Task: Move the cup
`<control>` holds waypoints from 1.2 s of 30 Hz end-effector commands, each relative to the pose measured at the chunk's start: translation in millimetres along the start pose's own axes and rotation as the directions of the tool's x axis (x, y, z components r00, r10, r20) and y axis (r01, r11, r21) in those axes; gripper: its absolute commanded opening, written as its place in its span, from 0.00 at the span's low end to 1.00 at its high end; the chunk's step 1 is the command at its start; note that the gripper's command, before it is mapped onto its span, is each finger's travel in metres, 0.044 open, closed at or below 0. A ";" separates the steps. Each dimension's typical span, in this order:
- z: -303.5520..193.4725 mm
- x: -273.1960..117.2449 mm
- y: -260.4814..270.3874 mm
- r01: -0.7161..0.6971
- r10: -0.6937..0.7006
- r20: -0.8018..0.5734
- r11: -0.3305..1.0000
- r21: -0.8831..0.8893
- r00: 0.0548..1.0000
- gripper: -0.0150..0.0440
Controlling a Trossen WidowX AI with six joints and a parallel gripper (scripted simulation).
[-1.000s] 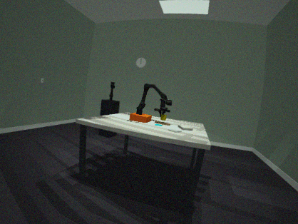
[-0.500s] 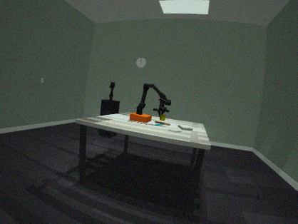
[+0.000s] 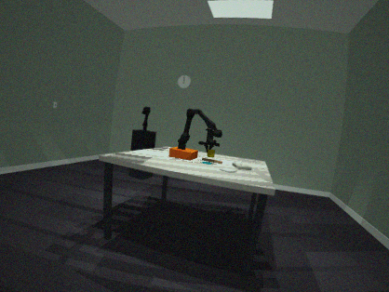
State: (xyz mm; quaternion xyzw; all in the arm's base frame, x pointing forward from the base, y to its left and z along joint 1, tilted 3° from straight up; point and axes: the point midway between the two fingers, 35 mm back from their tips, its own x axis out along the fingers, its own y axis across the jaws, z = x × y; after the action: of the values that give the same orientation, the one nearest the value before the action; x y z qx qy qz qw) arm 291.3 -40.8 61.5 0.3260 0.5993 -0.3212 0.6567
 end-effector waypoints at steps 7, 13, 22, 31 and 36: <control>14.6 -0.6 -12.6 -0.003 0.003 -0.002 1.000 -0.003 1.000 0.25; 23.8 -0.9 -20.7 -0.002 0.002 -0.001 1.000 -0.003 1.000 0.25; 37.6 -1.3 -33.7 -0.001 0.001 0.000 1.000 -0.004 1.000 0.25; 45.5 1.3 -41.6 0.000 0.000 0.001 1.000 -0.004 1.000 0.25; 46.2 9.8 -41.9 0.000 0.000 0.001 1.000 -0.004 1.000 0.25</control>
State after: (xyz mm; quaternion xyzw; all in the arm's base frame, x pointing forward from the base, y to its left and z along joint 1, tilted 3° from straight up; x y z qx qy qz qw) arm 285.4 -103.3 59.8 0.3247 0.5958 -0.3232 0.6596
